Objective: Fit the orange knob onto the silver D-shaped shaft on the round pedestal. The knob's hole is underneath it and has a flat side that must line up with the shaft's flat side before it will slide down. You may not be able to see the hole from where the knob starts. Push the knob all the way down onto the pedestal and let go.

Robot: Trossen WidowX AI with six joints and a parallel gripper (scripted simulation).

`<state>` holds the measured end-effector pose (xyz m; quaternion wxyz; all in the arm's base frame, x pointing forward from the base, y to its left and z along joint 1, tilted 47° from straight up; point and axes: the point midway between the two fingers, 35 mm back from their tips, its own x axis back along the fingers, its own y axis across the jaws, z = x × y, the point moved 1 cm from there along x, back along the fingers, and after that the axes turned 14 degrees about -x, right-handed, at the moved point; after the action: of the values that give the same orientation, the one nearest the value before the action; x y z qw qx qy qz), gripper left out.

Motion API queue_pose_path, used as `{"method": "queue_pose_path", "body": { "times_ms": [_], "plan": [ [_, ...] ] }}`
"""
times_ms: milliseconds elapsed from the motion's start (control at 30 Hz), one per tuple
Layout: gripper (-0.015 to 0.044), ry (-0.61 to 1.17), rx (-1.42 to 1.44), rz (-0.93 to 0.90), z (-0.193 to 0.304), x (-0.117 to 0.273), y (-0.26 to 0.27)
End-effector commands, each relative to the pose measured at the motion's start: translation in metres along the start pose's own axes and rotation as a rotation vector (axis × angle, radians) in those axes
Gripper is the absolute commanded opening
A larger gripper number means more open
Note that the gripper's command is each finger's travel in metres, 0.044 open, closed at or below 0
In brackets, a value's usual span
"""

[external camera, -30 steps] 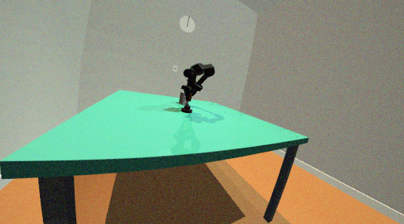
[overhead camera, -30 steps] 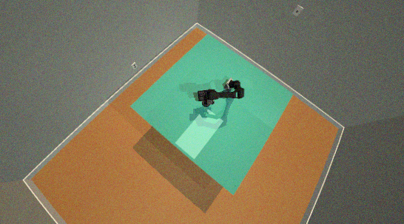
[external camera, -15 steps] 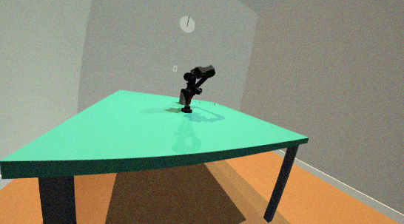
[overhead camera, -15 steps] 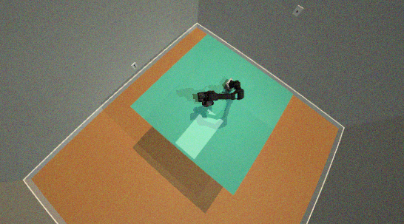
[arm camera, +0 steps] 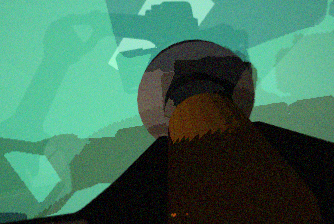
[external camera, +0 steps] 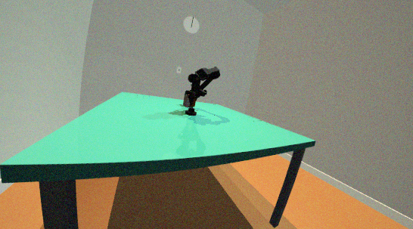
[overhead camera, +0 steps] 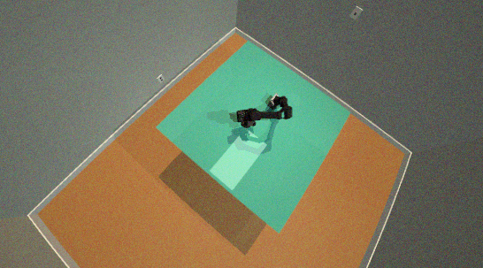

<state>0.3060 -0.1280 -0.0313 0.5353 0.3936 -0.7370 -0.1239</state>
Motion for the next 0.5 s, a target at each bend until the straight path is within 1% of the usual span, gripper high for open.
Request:
{"method": "queue_pose_path", "body": {
  "times_ms": [0,467],
  "plan": [
    [0.0000,-0.004,-0.002,-0.001,-0.0003,-0.0004,0.0029],
    [0.0000,-0.004,-0.002,-0.001,0.0000,-0.0044,0.0013]
  ]
}}
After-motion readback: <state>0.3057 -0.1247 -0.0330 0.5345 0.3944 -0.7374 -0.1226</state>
